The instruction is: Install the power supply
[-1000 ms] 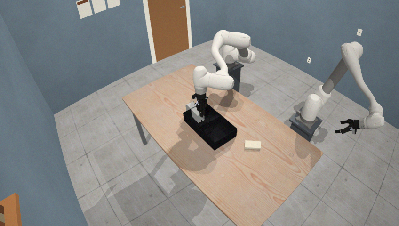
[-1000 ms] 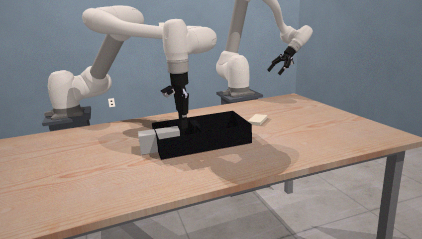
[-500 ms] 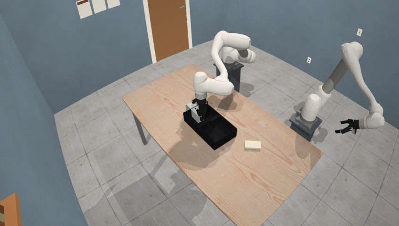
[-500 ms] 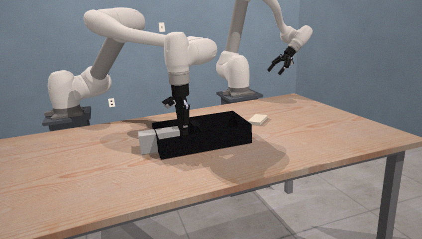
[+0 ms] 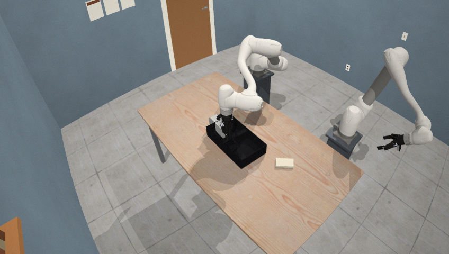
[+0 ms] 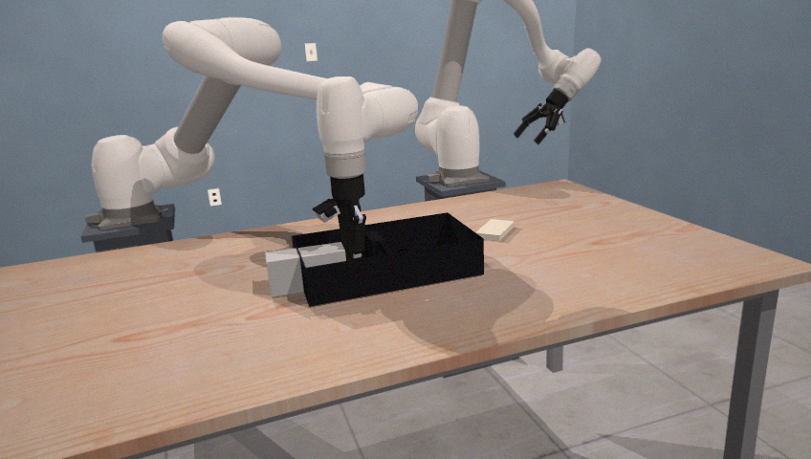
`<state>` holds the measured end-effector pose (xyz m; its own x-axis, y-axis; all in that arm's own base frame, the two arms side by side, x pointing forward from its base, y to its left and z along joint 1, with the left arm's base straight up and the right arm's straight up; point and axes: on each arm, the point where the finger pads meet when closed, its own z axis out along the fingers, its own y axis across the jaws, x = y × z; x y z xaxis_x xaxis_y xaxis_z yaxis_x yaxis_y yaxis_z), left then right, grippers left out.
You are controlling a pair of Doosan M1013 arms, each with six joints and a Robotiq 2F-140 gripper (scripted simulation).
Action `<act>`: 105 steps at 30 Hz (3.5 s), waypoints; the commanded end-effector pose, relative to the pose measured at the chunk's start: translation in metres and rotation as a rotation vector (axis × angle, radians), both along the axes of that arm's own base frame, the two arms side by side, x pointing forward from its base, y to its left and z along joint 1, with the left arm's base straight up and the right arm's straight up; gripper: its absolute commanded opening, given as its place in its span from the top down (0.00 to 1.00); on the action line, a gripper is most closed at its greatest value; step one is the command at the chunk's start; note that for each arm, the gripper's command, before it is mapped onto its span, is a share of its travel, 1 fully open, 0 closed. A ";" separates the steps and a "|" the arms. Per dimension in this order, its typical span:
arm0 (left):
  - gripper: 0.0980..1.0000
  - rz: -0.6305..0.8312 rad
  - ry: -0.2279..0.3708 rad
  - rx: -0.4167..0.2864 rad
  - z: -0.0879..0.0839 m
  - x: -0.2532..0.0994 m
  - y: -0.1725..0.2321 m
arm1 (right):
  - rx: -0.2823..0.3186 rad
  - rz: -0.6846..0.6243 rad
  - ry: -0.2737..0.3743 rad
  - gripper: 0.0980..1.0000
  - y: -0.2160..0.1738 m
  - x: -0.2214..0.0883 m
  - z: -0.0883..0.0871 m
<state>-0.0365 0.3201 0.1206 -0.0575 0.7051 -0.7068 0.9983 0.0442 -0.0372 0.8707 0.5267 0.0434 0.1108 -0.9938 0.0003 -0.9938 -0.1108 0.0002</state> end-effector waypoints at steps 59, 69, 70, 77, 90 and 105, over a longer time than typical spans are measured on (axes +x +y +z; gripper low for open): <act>0.00 0.000 0.000 0.001 0.000 0.000 0.000 | 0.001 0.000 -0.001 1.00 0.000 0.000 -0.003; 0.00 0.000 0.000 0.001 0.000 0.000 0.000 | 0.001 0.000 -0.001 1.00 0.000 0.000 -0.003; 0.00 0.000 0.000 0.001 0.000 0.000 0.000 | 0.001 0.000 -0.001 1.00 0.000 0.000 -0.003; 0.00 0.000 0.000 0.001 0.000 0.000 0.000 | 0.001 0.000 -0.001 1.00 0.000 0.000 -0.003; 0.00 0.000 0.000 0.001 0.000 0.000 0.000 | 0.001 0.000 -0.001 1.00 0.006 0.000 0.001; 0.00 0.000 0.000 0.001 0.000 0.000 0.000 | 0.001 0.000 -0.001 1.00 0.025 -0.001 0.011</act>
<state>-0.0365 0.3201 0.1206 -0.0575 0.7051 -0.7068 0.9983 0.0442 -0.0372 0.8692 0.5504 0.0529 0.1109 -0.9938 0.0003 -0.9938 -0.1109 0.0002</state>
